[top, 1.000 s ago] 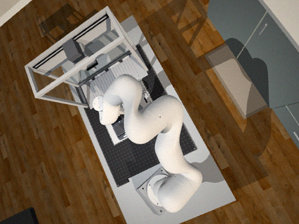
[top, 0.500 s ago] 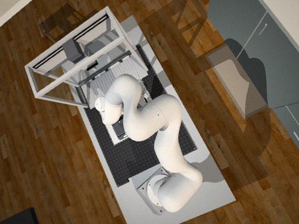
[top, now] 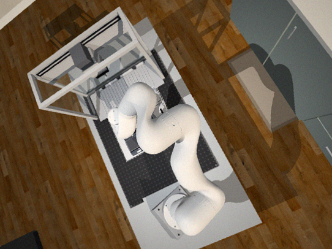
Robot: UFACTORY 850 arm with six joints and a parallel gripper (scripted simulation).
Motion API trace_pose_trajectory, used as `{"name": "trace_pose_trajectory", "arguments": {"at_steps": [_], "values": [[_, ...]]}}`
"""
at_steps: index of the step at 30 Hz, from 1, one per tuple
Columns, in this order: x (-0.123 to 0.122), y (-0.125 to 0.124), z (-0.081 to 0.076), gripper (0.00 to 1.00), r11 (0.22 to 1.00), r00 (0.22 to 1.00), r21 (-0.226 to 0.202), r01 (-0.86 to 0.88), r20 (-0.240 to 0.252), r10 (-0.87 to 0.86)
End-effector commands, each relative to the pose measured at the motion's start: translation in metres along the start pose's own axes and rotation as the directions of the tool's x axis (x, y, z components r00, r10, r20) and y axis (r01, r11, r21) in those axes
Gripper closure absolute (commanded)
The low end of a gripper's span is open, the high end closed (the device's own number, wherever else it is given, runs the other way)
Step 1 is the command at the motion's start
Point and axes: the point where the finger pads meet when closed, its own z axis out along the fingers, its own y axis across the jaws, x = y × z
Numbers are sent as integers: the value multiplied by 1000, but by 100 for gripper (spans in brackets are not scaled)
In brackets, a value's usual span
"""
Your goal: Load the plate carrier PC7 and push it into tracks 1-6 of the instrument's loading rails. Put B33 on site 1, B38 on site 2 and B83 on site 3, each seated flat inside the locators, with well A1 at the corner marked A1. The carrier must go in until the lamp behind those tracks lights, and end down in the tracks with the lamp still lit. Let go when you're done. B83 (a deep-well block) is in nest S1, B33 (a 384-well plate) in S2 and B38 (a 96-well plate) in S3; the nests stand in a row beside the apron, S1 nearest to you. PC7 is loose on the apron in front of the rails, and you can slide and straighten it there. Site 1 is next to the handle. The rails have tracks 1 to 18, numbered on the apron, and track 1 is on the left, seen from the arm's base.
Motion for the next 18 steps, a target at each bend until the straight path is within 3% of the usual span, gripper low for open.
{"name": "trace_pose_trajectory", "arguments": {"at_steps": [1,10,18], "values": [[0,1,5,0,1000,1000,-2,-1,0,1],[0,1,16,0,1000,1000,-2,-1,0,1],[0,1,16,0,1000,1000,-2,-1,0,1]]}}
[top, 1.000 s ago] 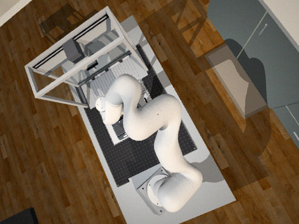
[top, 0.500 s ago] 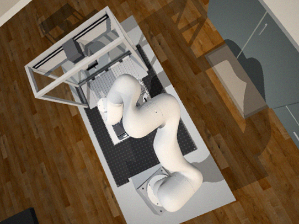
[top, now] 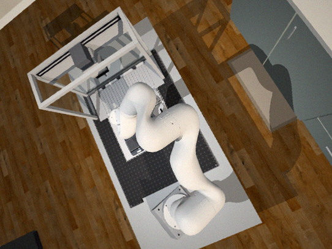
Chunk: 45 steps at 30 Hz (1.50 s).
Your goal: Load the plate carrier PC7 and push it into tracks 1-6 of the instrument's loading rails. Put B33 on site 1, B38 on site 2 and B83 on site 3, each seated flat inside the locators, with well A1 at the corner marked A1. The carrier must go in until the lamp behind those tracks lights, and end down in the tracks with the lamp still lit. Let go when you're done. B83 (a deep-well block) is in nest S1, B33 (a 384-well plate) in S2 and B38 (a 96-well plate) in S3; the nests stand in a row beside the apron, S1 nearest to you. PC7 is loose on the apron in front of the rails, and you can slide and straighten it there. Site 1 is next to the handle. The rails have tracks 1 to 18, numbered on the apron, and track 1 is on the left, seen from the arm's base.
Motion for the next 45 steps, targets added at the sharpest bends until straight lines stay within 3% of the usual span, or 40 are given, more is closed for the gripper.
{"name": "trace_pose_trajectory", "arguments": {"at_steps": [1,34,45], "values": [[0,1,0,0,1000,1000,-2,0,0,0],[0,1,19,0,1000,1000,-2,0,0,0],[0,1,19,0,1000,1000,-2,0,0,0]]}}
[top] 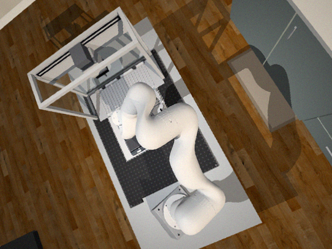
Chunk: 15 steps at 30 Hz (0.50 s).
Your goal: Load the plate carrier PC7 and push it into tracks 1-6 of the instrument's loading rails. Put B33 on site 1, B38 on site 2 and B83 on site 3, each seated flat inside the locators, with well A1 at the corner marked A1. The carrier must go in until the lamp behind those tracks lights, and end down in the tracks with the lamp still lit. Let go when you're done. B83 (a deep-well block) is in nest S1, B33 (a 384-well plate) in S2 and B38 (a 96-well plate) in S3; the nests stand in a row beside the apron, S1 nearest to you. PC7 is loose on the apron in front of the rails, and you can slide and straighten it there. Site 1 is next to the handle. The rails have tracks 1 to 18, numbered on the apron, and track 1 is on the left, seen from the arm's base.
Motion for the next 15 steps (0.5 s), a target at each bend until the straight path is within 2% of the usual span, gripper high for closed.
{"name": "trace_pose_trajectory", "arguments": {"at_steps": [1,15], "values": [[1,1,-1,0,1000,1000,-2,0,0,0],[7,1,-1,0,1000,1000,-2,0,0,0]]}}
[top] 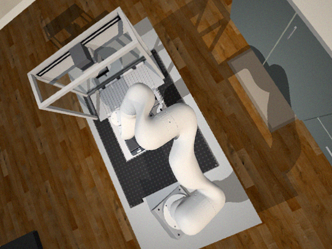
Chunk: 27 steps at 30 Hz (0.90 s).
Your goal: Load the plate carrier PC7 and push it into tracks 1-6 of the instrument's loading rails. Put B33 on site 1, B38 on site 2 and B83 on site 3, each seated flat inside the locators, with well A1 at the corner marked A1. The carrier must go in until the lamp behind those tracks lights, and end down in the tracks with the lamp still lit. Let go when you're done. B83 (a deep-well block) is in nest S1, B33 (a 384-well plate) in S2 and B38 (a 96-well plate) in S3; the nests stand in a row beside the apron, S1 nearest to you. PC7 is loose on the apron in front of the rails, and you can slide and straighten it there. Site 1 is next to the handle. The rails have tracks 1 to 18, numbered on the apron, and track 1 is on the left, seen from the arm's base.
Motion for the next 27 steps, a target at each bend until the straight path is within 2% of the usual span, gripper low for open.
{"name": "trace_pose_trajectory", "arguments": {"at_steps": [1,27], "values": [[2,1,-1,0,1000,1000,-2,0,0,0],[14,1,-1,0,1000,1000,-2,0,0,0]]}}
